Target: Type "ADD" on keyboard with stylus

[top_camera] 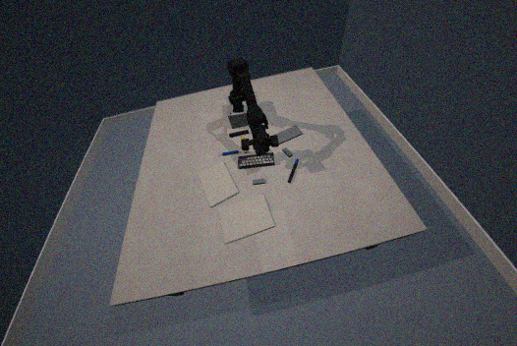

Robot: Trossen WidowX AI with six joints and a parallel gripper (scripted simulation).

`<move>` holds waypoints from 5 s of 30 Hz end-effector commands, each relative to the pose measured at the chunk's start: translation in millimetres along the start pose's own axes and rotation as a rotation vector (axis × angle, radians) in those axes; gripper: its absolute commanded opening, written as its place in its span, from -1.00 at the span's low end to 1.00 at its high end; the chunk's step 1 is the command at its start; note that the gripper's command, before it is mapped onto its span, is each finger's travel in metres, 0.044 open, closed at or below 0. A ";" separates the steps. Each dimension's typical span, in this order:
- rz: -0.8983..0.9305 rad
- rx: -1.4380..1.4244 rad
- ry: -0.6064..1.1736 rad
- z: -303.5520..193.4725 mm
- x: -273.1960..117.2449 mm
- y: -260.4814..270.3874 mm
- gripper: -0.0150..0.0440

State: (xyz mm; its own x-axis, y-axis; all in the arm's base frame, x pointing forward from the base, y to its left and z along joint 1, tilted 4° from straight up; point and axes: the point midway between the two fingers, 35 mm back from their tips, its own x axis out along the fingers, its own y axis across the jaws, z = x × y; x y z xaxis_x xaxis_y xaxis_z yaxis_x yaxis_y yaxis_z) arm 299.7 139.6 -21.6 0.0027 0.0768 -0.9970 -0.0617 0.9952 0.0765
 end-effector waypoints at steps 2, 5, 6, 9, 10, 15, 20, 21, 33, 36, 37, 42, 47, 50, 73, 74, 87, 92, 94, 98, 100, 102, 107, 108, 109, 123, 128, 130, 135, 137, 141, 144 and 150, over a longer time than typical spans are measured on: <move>0.002 0.005 -0.004 2.6 -37.5 2.1 -0.49; 0.002 0.005 -0.004 1.2 -60.0 1.6 -0.49; 0.002 0.005 -0.004 1.2 -60.0 1.6 -0.49; 0.003 0.006 -0.007 1.8 -58.6 1.8 -0.49; 0.005 0.006 -0.014 3.0 -55.3 2.4 -0.49; 0.007 0.007 -0.019 4.3 -56.6 2.8 -0.40; 0.006 0.007 -0.018 4.2 -56.1 2.8 -0.31; 0.006 0.007 -0.018 4.2 -56.1 2.8 -0.40; 0.006 0.007 -0.018 4.1 -56.1 2.8 -0.40; -0.021 0.090 -0.028 4.1 -52.7 -8.4 -0.14; -0.054 0.194 -0.043 3.6 -48.7 -22.3 -0.05; -0.238 0.820 -0.179 -12.1 -29.9 -104.6 0.02; -0.336 1.194 -0.302 -32.0 -22.8 -151.0 0.02; -0.385 1.396 -0.384 -46.0 -20.3 -174.7 0.02; -0.404 1.480 -0.423 -49.1 -14.1 -185.2 0.02; -0.404 1.480 -0.423 -48.8 -13.3 -185.0 0.02; -0.404 1.480 -0.423 -48.2 -3.2 -185.3 0.02; -0.404 1.480 -0.423 -48.3 0.5 -185.5 0.02; -0.404 1.480 -0.423 -48.4 1.8 -185.7 0.02; -0.404 1.480 -0.423 -48.7 4.9 -186.0 0.02; -0.404 1.480 -0.423 -48.7 6.6 -185.8 0.02; -0.404 1.480 -0.423 -48.7 7.9 -185.8 0.02; -0.404 1.480 -0.423 -48.8 11.9 -185.5 0.02; -0.404 1.480 -0.423 -48.8 12.6 -185.5 0.02; -0.404 1.480 -0.423 -48.8 13.2 -185.5 0.02; -0.404 1.480 -0.422 -48.8 24.0 -185.3 0.02; -0.404 1.480 -0.422 -48.8 27.7 -185.4 0.02; -0.404 1.480 -0.422 -48.9 29.1 -185.4 0.02; -0.404 1.480 -0.422 -48.9 33.0 -185.4 0.02; -0.404 1.480 -0.422 -48.9 34.3 -185.4 0.02; -0.404 1.480 -0.422 -49.0 37.4 -185.4 0.02; -0.404 1.480 -0.422 -49.0 39.8 -185.4 0.02; -0.404 1.480 -0.422 -49.0 40.7 -185.4 0.02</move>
State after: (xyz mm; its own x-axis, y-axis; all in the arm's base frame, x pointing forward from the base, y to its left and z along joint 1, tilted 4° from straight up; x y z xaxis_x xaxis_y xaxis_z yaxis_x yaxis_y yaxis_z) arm 263.6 -44.2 -75.6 0.0601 -0.4306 -0.9005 0.9929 0.1182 0.0097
